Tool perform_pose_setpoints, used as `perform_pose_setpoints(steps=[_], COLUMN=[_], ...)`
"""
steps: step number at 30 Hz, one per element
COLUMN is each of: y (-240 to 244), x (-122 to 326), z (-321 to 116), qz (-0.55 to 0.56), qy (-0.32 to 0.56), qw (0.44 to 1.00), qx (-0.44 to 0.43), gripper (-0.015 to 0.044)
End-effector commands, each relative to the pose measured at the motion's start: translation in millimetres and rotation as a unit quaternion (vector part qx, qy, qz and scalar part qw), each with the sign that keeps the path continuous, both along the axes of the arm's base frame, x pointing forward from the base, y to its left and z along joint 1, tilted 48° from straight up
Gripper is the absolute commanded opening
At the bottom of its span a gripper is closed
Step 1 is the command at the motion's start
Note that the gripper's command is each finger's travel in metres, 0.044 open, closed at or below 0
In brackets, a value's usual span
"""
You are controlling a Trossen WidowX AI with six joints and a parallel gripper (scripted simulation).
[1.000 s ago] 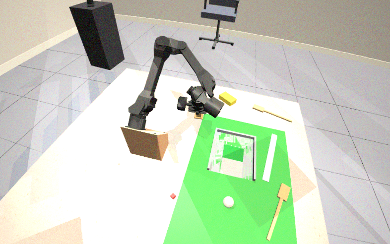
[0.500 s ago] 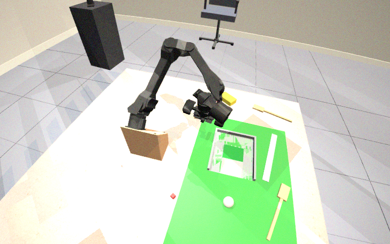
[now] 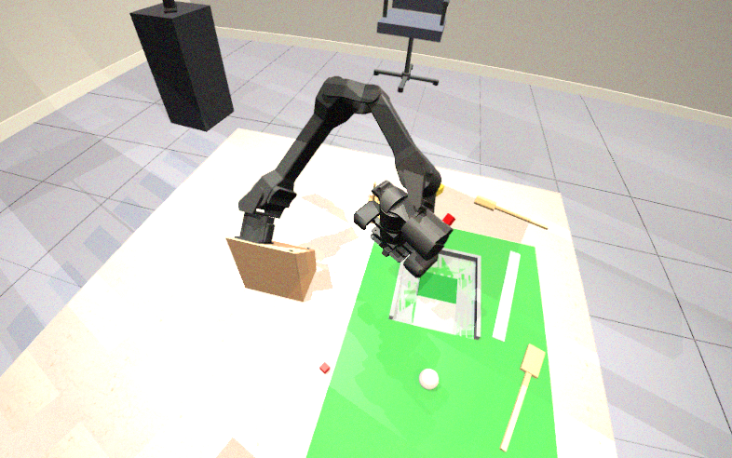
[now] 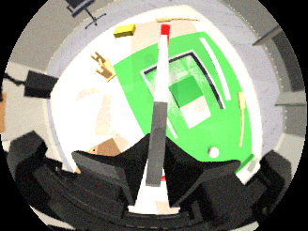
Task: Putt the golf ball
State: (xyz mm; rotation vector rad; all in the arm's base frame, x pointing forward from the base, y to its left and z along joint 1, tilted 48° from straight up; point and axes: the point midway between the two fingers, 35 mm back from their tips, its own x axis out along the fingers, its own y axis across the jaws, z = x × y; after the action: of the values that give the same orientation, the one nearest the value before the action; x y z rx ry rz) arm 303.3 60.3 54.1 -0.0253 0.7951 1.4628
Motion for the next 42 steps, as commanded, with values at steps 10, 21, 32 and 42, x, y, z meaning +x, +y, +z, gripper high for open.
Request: perform_pose_setpoints(steps=[10,21,32,42], y=[-79.2,-145.6,-208.0,-210.7], x=[19.3,15.1,-8.1,-13.1], z=[-52.8,-103.5,-156.2,-168.6], qz=[-0.105,-0.183,-0.257,-0.267], qy=[0.137,0.251,0.361,0.375], qw=[0.983,0.943,0.883,0.873], qx=[-0.069,-0.117,-0.156,-0.16], gripper=[0.0,0.0,0.0,0.0])
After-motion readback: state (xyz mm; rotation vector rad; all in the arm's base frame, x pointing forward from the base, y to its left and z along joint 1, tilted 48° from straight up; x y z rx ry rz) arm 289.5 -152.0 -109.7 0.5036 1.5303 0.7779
